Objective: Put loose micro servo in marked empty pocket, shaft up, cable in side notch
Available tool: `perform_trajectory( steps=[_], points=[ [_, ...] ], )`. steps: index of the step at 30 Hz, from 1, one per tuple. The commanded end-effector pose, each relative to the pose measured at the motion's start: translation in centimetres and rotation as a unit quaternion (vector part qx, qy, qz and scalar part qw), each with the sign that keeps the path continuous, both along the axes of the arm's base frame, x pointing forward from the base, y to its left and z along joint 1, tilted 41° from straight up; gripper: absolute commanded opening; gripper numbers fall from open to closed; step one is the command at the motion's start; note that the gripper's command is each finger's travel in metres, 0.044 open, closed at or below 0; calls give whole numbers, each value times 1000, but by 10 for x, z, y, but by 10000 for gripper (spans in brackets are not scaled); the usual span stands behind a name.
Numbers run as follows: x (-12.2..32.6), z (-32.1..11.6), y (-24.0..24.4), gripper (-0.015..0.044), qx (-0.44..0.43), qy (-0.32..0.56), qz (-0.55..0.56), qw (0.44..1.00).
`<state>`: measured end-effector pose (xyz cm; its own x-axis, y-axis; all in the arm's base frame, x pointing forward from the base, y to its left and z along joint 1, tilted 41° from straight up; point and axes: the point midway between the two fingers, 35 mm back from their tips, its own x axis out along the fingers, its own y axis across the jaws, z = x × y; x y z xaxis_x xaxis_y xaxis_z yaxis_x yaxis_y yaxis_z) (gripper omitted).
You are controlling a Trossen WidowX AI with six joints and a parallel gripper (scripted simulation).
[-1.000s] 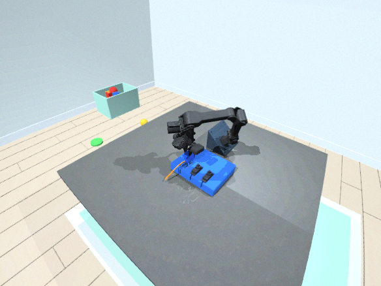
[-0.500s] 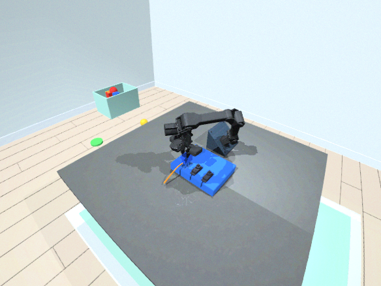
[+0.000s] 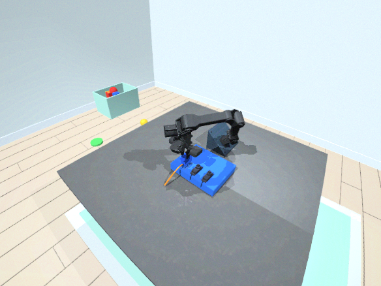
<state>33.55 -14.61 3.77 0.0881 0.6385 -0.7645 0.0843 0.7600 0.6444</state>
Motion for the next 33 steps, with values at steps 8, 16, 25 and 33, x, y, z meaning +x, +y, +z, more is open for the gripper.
perform_trajectory(
  steps=[8, 16, 25, 33],
  points=[
    [0, -8, 5, 0, 0, -1, -4, 1000],
    [0, -8, 5, 0, 0, -6, 1, 1000],
    [0, -8, 5, 0, -2, -16, 13, 1000],
    [1, -13, 9, 0, -2, -16, 13, 1000]
  ],
)
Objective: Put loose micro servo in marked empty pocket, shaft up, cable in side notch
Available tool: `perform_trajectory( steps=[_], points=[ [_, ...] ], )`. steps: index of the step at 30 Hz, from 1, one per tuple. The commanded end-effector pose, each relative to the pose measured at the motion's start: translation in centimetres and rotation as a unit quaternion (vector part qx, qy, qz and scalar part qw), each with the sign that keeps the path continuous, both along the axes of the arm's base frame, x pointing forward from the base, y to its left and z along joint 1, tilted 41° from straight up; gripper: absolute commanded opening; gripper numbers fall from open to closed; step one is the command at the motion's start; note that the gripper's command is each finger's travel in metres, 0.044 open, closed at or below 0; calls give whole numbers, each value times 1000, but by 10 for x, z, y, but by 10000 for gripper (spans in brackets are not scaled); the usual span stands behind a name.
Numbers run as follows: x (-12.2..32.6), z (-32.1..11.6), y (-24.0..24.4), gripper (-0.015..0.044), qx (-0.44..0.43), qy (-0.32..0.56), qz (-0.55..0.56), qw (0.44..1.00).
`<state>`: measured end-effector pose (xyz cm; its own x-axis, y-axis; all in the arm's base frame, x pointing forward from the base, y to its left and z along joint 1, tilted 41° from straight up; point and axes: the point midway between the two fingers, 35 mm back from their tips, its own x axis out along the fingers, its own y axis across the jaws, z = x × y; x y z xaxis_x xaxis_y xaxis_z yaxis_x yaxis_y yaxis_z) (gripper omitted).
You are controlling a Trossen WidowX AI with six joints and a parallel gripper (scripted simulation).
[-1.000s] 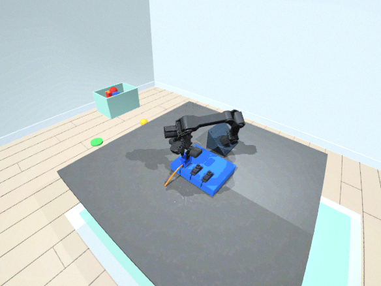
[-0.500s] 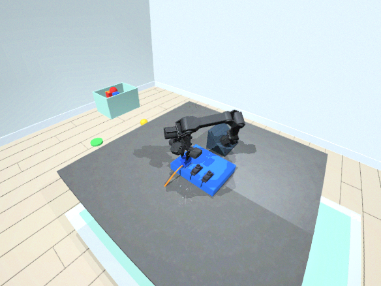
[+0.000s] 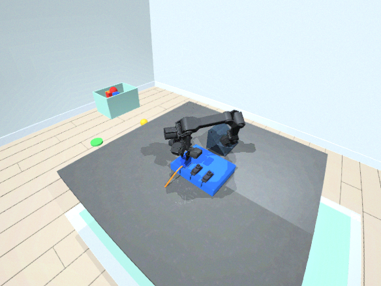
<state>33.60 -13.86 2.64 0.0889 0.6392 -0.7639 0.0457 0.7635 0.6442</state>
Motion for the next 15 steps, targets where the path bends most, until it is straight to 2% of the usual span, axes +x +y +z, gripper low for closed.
perform_trajectory(
  steps=[1, 15],
  points=[
    [1, -2, 2, 0, 0, -3, -1, 1000],
    [2, -14, 12, 0, 0, -3, -1, 1000]
  ],
)
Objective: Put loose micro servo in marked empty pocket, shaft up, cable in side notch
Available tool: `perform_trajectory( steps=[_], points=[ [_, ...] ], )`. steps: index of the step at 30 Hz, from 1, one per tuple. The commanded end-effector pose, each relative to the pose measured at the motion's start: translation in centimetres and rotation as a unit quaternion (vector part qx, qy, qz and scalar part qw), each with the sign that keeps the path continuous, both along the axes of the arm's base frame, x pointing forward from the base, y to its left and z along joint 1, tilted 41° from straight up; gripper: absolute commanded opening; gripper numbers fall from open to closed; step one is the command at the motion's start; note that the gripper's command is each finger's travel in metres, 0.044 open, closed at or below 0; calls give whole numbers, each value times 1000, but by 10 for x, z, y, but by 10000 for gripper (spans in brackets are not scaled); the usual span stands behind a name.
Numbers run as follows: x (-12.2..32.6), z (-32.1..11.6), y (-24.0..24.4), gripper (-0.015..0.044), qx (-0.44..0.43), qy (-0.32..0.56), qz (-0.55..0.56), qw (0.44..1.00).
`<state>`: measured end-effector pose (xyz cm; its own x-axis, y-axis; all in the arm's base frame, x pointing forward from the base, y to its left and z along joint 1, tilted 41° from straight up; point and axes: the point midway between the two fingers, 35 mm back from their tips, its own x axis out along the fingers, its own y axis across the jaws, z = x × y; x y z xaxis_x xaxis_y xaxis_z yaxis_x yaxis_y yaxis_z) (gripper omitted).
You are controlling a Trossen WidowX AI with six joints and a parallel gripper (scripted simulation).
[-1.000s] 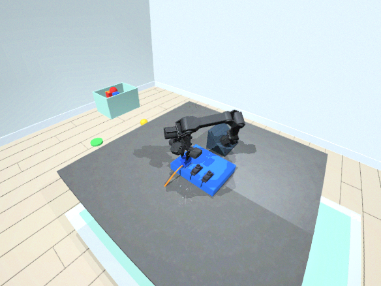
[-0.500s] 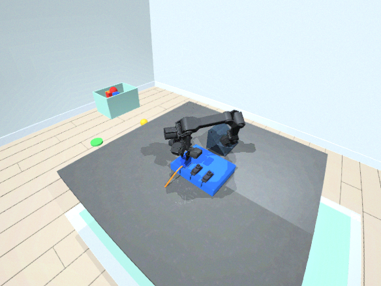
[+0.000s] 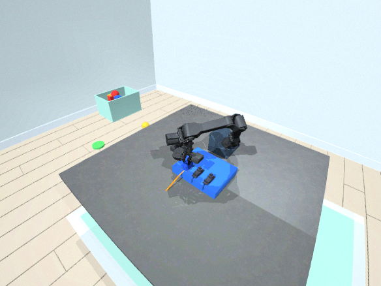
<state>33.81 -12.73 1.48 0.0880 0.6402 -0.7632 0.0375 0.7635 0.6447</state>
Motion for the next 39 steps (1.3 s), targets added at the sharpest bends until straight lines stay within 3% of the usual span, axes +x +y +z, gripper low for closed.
perform_trajectory(
  steps=[1, 28, 35, 39],
  points=[
    [0, -3, 1, 0, 0, -1, -5, 1000],
    [3, -24, 19, 0, 0, -1, -5, 1000],
    [2, -22, 19, 184, 0, -1, -5, 1000],
    [2, -20, 17, 187, 0, -1, -5, 1000]
  ],
)
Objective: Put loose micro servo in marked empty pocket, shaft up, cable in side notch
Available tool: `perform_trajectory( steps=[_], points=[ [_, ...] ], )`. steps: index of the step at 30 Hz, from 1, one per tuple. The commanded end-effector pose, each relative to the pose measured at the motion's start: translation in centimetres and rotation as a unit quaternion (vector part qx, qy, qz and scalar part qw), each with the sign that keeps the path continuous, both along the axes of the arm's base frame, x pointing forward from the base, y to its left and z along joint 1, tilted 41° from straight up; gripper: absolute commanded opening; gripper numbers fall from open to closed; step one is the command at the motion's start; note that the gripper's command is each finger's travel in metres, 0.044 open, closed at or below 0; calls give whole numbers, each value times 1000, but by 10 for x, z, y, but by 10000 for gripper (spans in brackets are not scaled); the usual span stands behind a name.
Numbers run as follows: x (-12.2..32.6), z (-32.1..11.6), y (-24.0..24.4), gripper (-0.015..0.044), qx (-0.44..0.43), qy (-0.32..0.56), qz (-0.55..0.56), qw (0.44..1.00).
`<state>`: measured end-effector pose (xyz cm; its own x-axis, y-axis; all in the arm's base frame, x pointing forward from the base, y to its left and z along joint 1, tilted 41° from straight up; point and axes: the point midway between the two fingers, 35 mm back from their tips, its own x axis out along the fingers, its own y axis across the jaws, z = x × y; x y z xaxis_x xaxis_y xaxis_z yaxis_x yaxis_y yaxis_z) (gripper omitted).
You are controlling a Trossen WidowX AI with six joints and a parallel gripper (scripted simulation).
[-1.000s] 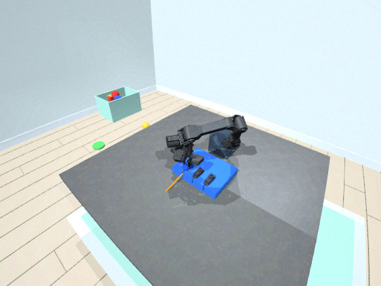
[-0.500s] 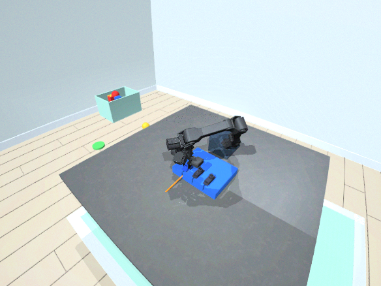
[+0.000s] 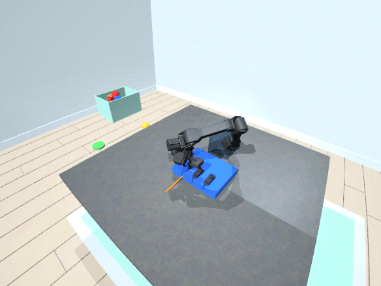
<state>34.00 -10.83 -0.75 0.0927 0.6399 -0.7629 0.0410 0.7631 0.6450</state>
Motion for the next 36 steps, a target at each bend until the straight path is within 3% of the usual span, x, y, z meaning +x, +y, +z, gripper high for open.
perform_trajectory(
  steps=[1, 5, 13, 17, 23, 36],
  points=[
    [0, 6, -5, 187, 0, -1, -2, 1000],
    [-6, 27, -20, 187, 0, 0, -2, 1000],
    [-7, 27, -22, 187, 0, 0, -2, 1000],
    [-31, 35, -31, 292, -1, 3, -4, 1000],
    [-112, 70, -50, 440, -2, 4, -2, 1000],
    [-116, 89, -67, 440, -1, 12, -21, 1000]
  ],
)
